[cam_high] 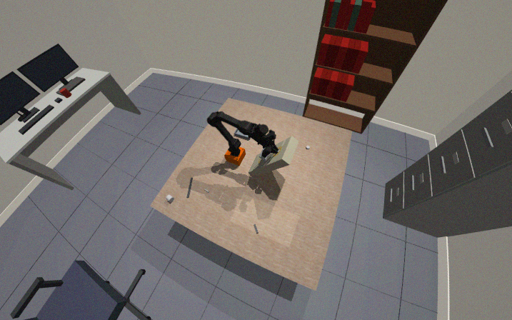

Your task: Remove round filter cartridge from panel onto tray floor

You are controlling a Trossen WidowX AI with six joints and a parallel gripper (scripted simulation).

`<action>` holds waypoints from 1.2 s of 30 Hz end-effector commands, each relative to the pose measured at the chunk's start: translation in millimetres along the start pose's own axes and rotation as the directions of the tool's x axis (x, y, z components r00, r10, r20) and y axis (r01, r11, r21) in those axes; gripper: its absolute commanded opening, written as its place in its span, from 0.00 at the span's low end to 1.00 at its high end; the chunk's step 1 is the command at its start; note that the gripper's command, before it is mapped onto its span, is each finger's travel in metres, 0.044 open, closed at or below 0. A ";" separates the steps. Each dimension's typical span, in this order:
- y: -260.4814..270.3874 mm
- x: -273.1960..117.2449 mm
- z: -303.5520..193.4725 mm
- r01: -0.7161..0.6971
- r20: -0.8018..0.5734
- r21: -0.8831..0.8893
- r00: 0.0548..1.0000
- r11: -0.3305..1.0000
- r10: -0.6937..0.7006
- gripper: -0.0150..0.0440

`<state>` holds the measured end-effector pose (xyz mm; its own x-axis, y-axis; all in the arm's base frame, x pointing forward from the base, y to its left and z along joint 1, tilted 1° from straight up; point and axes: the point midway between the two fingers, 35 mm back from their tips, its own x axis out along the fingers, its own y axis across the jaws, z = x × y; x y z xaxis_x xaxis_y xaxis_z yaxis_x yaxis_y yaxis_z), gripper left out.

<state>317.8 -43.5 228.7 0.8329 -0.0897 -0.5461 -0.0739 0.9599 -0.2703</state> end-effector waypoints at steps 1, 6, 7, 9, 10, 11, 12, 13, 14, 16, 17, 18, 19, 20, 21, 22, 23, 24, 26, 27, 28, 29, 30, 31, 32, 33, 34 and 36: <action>-0.5 3.7 -0.2 0.004 -0.002 0.006 1.000 1.000 -0.004 0.41; 0.0 0.1 -0.1 0.000 0.000 0.000 1.000 1.000 0.000 0.35; 0.0 0.1 -0.1 0.000 0.000 0.000 1.000 1.000 0.000 0.34; 0.0 0.1 -0.1 0.000 0.000 0.000 1.000 1.000 0.000 0.32; 0.0 0.1 -0.1 0.000 0.000 0.000 1.000 1.000 0.000 0.30; 0.0 0.1 -0.1 0.000 0.000 0.000 1.000 1.000 0.000 0.26; 0.0 0.1 -0.1 0.000 0.000 0.000 1.000 1.000 0.000 0.25; 0.0 0.1 -0.1 0.000 0.000 0.000 1.000 1.000 0.000 0.25; 0.0 0.3 -0.1 0.000 0.000 0.005 1.000 1.000 0.000 0.25; -0.2 1.5 -0.1 0.001 -0.001 0.041 1.000 0.999 -0.001 0.25; -0.2 1.8 -0.1 0.002 -0.001 0.068 1.000 0.998 -0.002 0.25; -0.3 2.3 -0.2 0.002 -0.001 0.101 1.000 0.995 -0.002 0.25; -0.4 2.7 -0.2 0.003 -0.002 0.134 1.000 0.991 -0.003 0.25; -0.4 3.0 -0.2 0.003 -0.002 0.168 1.000 0.986 -0.003 0.25; -0.4 3.2 -0.2 0.003 -0.002 0.201 1.000 0.980 -0.003 0.25; -0.5 3.4 -0.2 0.003 -0.002 0.234 1.000 0.972 -0.003 0.25; -0.5 3.5 -0.2 0.004 -0.002 0.267 1.000 0.964 -0.003 0.25; -0.5 3.6 -0.2 0.004 -0.002 0.300 1.000 0.954 -0.003 0.25; -0.5 3.8 -0.2 0.004 -0.002 0.366 1.000 0.931 -0.003 0.25; -0.5 3.9 -0.2 0.004 -0.002 0.398 1.000 0.918 -0.003 0.25; -0.5 4.0 -0.2 0.004 -0.002 0.429 1.000 0.903 -0.003 0.25; -0.5 4.0 -0.2 0.004 -0.002 0.460 1.000 0.888 -0.003 0.25; -0.5 4.1 -0.2 0.004 -0.002 0.491 1.000 0.871 -0.004 0.25; -0.5 4.1 -0.2 0.004 -0.002 0.521 1.000 0.854 -0.004 0.25; -0.5 4.2 -0.2 0.004 -0.002 0.550 1.000 0.835 -0.004 0.25; -0.5 4.2 -0.2 0.004 -0.002 0.579 1.000 0.815 -0.004 0.25; -0.6 4.2 -0.2 0.004 -0.002 0.607 1.000 0.795 -0.004 0.25; -0.6 4.3 -0.2 0.004 -0.002 0.661 1.000 0.751 -0.004 0.25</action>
<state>318.2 -43.8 228.5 0.8329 -0.0926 -0.5456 0.2518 0.9413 0.2247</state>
